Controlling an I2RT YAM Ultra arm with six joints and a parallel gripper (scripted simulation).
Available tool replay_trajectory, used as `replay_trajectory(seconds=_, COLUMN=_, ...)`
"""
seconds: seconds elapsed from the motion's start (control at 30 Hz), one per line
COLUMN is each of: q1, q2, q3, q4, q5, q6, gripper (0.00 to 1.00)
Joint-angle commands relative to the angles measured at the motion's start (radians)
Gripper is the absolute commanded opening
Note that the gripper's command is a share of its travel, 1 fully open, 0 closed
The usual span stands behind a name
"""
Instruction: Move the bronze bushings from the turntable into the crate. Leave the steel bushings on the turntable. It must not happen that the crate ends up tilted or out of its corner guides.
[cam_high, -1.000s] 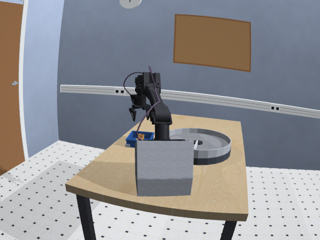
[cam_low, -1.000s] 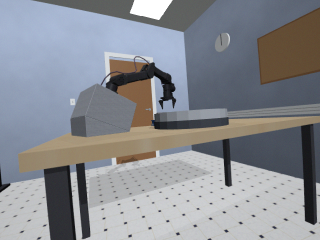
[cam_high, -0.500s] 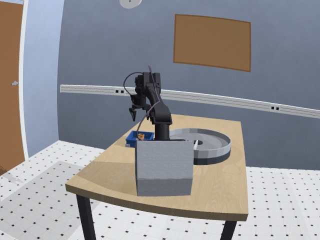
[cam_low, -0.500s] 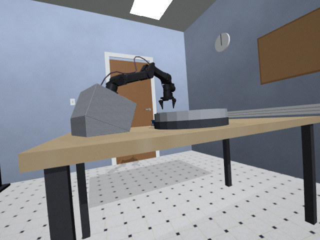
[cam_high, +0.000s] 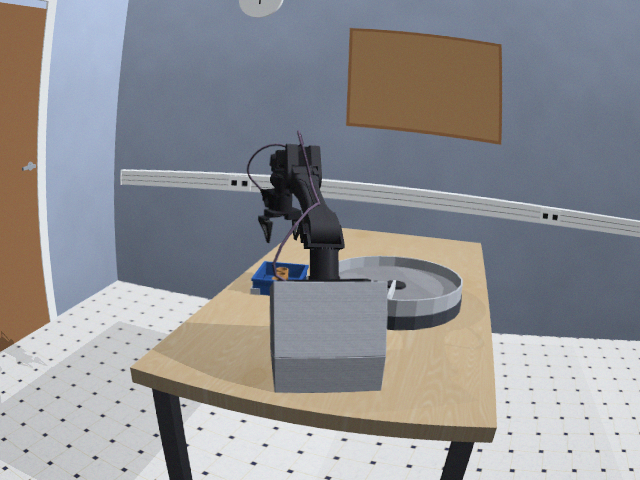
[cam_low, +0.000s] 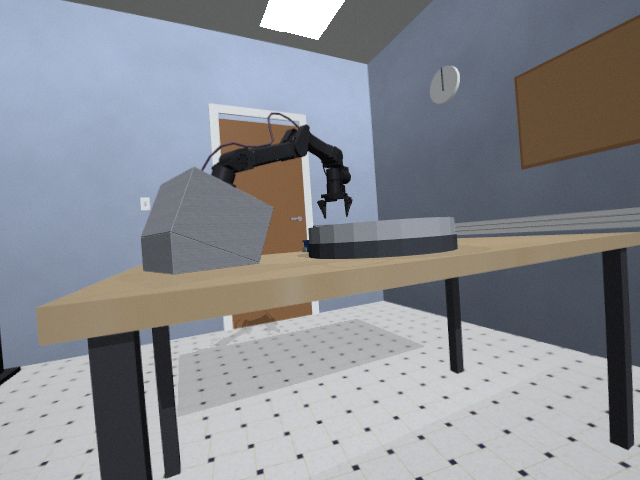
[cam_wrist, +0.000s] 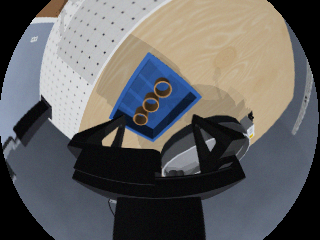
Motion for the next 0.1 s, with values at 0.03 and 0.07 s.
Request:
replay_trajectory(seconds=0.03, q1=0.019, q2=0.001, q3=0.032, q4=-0.016, q5=0.006, q6=0.006, gripper=1.00)
replay_trajectory(seconds=0.07, q1=0.019, q2=0.001, q3=0.032, q4=-0.016, q5=0.006, q6=0.006, gripper=1.00)
